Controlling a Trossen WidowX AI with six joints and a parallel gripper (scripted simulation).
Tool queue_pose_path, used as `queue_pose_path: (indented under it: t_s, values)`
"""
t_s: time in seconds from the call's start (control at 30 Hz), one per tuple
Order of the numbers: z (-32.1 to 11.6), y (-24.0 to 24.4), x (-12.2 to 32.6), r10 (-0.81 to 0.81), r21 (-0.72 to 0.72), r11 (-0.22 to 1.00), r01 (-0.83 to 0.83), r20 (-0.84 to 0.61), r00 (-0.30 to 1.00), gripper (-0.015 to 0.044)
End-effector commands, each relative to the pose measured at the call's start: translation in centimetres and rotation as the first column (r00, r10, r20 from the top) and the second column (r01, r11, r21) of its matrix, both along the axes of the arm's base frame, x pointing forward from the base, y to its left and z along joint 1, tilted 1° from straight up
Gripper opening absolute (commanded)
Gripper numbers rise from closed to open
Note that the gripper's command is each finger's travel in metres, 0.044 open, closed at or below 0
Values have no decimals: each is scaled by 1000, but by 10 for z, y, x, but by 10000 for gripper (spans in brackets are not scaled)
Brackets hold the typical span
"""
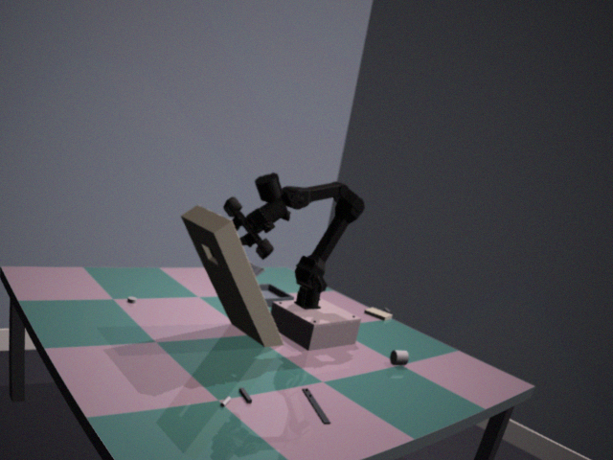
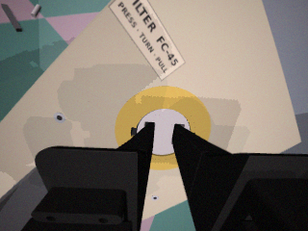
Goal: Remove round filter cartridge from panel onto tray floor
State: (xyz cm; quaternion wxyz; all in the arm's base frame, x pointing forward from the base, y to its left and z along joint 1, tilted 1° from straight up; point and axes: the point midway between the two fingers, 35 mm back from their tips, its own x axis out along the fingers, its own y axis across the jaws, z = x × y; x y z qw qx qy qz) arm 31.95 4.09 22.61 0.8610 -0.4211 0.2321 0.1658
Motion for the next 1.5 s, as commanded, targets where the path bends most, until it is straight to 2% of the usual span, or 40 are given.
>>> queue_pose_path:
  t_s: [0.0,0.4,0.9,1.27,1.47]
  values:
    - [-4,0,7,-6,1,1000,6,-2,1000,0]
    - [-4,0,7,-6,1,1000,6,-2,1000,0]
    - [39,-7,-61,-6,0,1000,6,-8,1000,0]
    - [39,-7,-62,-6,0,1000,6,-8,1000,0]
    - [24,-8,-71,-6,0,1000,6,-9,1000,0]
